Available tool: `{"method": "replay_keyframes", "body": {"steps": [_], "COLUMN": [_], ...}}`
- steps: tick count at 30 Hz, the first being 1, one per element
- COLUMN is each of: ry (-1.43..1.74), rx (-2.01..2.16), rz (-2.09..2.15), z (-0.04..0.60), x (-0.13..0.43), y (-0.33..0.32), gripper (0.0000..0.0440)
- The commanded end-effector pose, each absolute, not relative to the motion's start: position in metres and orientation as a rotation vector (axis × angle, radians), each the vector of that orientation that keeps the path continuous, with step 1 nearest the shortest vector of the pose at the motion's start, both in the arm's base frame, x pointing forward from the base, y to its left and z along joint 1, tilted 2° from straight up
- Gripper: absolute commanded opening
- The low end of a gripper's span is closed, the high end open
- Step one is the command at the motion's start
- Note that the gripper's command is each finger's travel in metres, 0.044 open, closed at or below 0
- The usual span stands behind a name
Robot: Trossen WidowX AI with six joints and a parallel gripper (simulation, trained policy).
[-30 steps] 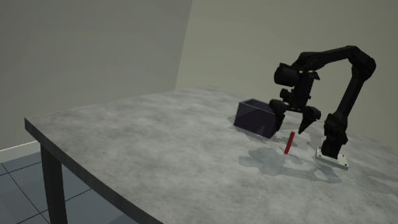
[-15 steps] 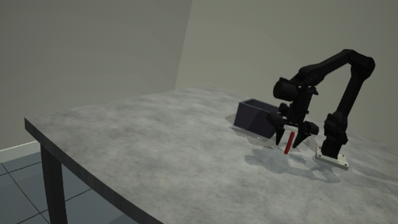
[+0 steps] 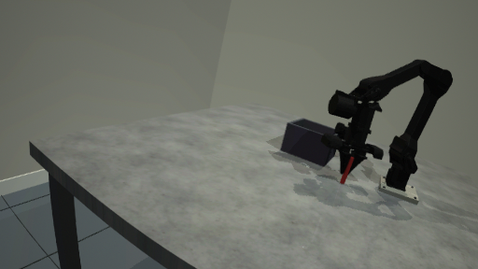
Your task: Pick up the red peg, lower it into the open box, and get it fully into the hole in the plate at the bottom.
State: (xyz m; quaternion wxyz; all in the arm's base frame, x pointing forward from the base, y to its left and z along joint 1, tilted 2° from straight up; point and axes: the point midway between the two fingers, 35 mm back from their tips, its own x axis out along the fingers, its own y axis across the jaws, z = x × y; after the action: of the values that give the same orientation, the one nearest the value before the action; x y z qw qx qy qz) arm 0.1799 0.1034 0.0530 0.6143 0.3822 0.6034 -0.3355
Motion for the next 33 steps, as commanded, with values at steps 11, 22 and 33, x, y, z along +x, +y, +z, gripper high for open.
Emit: {"method": "replay_keyframes", "body": {"steps": [11, 22, 33], "ry": [1.258, 1.158, 1.085], "rx": [0.791, 0.763, 0.779], "rz": [-0.676, -0.658, -0.7], "z": [0.103, 0.144, 0.159], "x": [0.2, 0.224, 0.252], "y": [0.079, 0.052, 0.015], "gripper": [0.0, 0.0, 0.0]}}
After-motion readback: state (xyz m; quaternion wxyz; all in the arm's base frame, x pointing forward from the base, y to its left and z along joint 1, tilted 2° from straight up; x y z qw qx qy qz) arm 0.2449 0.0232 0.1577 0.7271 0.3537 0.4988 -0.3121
